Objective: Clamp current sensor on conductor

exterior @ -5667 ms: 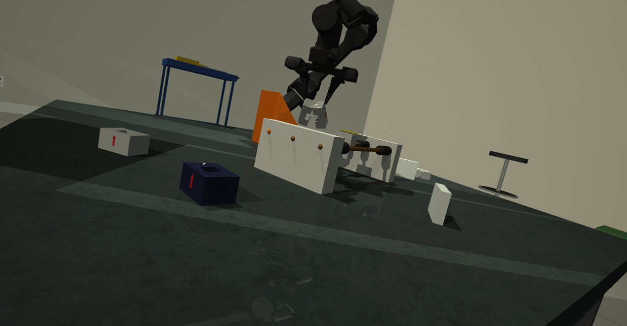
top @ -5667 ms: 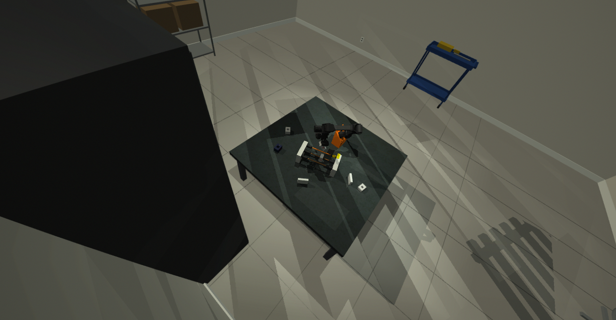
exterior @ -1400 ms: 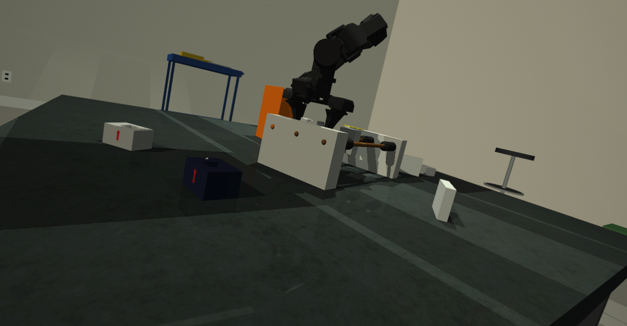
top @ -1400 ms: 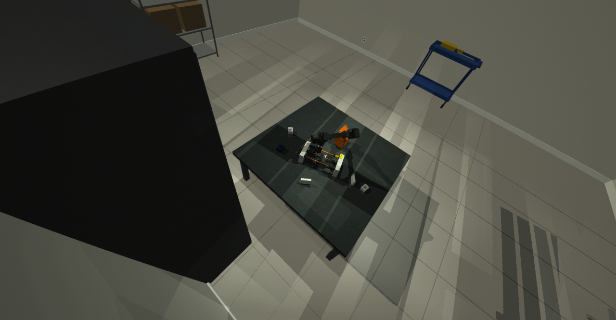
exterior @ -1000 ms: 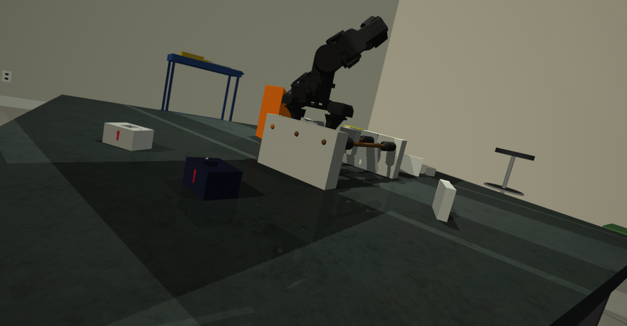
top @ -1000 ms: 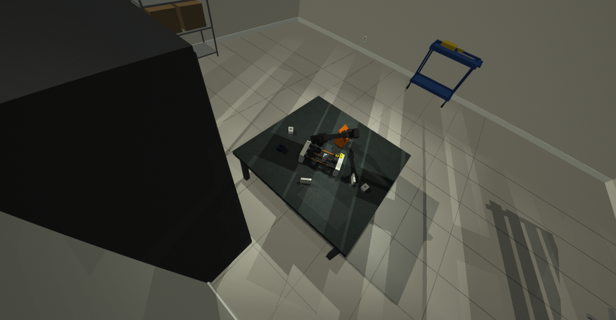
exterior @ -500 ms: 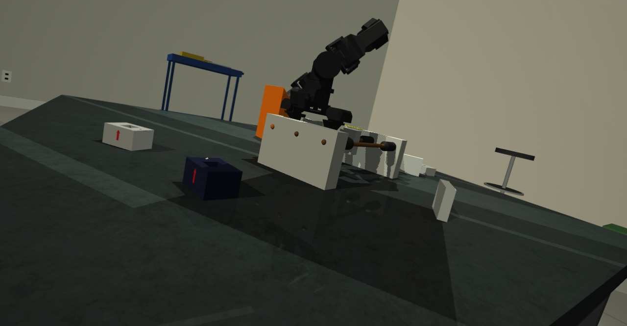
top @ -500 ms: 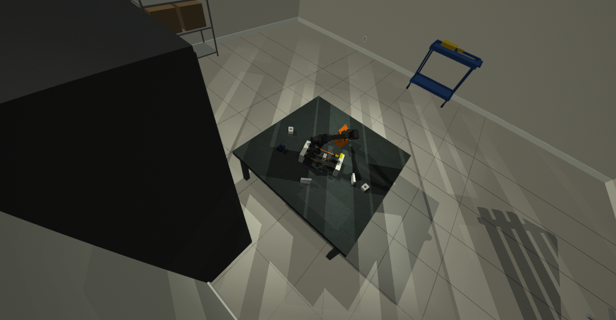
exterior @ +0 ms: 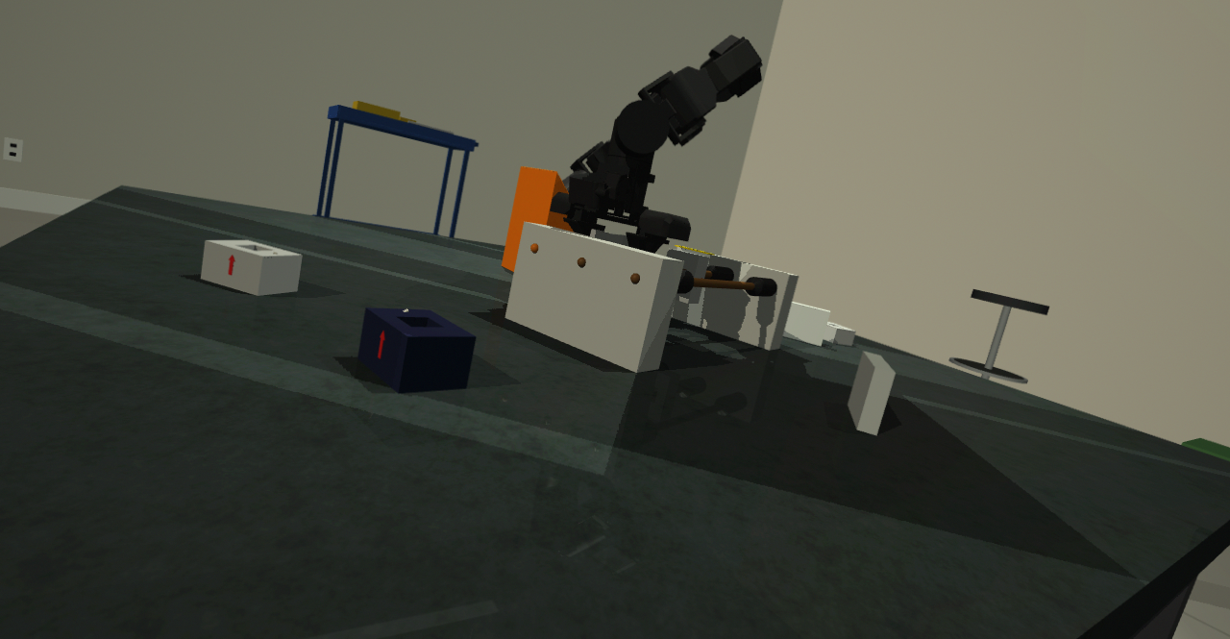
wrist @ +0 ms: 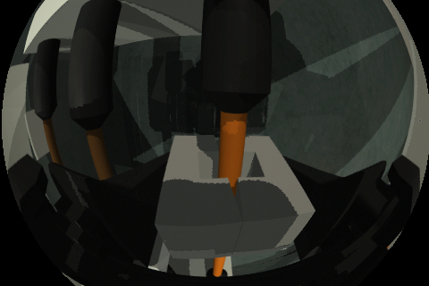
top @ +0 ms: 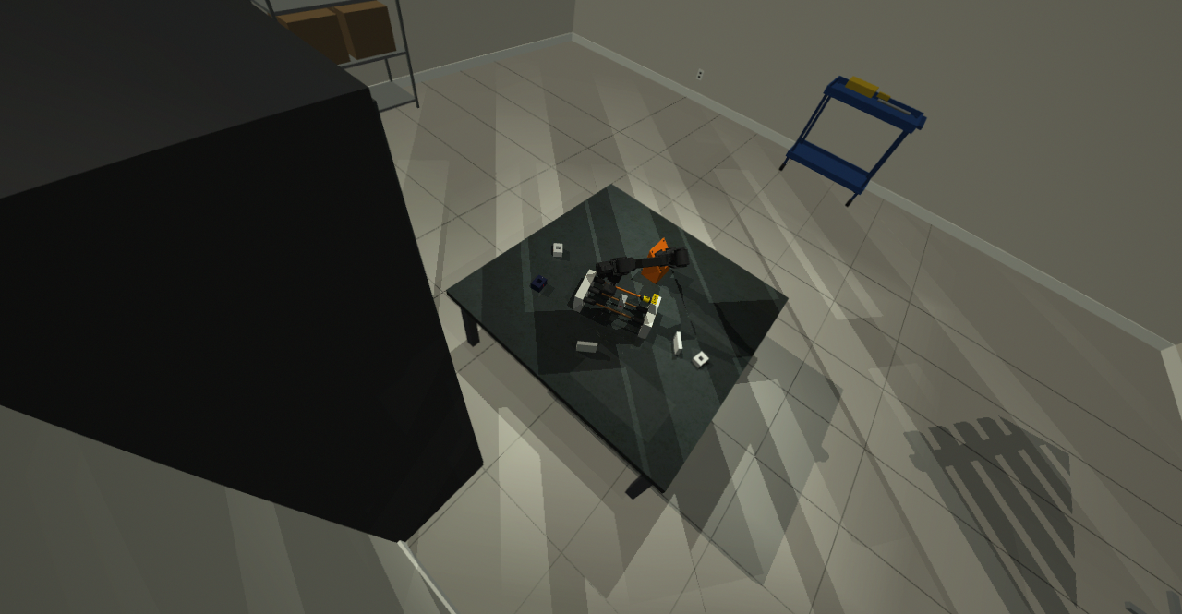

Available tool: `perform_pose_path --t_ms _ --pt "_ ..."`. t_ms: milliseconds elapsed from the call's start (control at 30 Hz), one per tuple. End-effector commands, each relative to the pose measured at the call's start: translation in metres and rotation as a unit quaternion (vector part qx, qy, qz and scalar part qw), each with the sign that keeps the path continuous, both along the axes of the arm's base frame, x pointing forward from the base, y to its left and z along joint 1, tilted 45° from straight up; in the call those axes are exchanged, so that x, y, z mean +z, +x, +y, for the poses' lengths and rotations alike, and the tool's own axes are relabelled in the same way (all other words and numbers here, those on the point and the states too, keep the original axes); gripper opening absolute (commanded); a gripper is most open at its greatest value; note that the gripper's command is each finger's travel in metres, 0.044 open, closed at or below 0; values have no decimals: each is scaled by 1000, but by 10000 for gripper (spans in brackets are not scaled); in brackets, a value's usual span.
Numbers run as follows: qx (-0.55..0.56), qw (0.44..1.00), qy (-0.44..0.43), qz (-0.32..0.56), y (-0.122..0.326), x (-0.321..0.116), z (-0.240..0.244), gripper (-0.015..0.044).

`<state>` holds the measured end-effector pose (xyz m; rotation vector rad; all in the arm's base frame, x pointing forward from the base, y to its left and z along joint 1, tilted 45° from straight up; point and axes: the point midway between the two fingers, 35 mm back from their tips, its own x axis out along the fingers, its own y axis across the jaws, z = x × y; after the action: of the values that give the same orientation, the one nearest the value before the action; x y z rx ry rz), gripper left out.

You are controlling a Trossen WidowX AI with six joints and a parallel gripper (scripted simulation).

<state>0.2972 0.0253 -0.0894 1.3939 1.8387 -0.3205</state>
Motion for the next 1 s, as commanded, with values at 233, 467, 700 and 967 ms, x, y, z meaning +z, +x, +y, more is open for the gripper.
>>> perform_pose_path --t_ms 233,467,700,967 --pt "0 1000 0 -1 1 0 0 240" --pt "1 1000 -1 2 1 3 -3 95" --pt "2 1000 -2 7 1 5 -5 0" --pt "1 1000 1 11 -2 4 -2 0"
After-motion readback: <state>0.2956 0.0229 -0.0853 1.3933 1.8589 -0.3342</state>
